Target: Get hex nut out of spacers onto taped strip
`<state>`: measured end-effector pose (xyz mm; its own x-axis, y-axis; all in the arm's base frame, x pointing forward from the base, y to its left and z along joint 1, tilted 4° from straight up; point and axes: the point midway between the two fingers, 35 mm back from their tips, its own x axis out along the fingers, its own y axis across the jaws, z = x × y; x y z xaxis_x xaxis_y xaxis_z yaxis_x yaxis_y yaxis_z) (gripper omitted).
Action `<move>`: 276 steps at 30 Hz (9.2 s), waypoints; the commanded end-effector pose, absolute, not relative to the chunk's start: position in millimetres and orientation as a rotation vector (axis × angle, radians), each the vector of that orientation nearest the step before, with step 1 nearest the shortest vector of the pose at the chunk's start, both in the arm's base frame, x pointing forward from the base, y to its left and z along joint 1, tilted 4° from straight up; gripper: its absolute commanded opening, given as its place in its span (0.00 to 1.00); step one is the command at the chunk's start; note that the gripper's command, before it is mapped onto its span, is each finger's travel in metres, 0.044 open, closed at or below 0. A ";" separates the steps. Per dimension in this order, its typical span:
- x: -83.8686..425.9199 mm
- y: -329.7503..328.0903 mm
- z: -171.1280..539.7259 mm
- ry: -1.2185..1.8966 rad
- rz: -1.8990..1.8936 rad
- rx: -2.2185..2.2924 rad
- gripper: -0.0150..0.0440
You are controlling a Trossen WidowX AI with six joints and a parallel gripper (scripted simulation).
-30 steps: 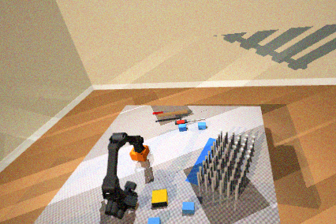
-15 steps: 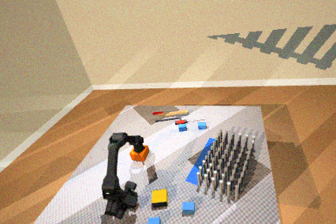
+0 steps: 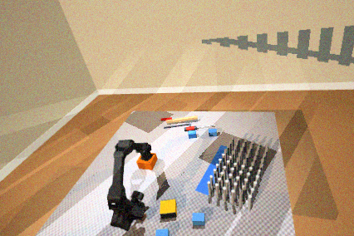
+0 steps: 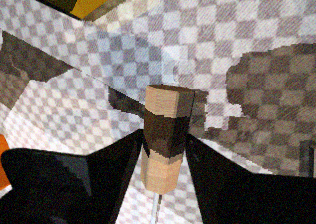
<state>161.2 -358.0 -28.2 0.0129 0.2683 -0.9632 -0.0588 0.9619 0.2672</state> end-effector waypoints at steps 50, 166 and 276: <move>159.7 -360.7 41.8 1.539 0.257 0.168 1.00; 172.7 -343.2 -26.0 1.873 -0.190 -0.206 0.60; 278.0 -50.4 179.2 0.698 1.294 -1.791 0.25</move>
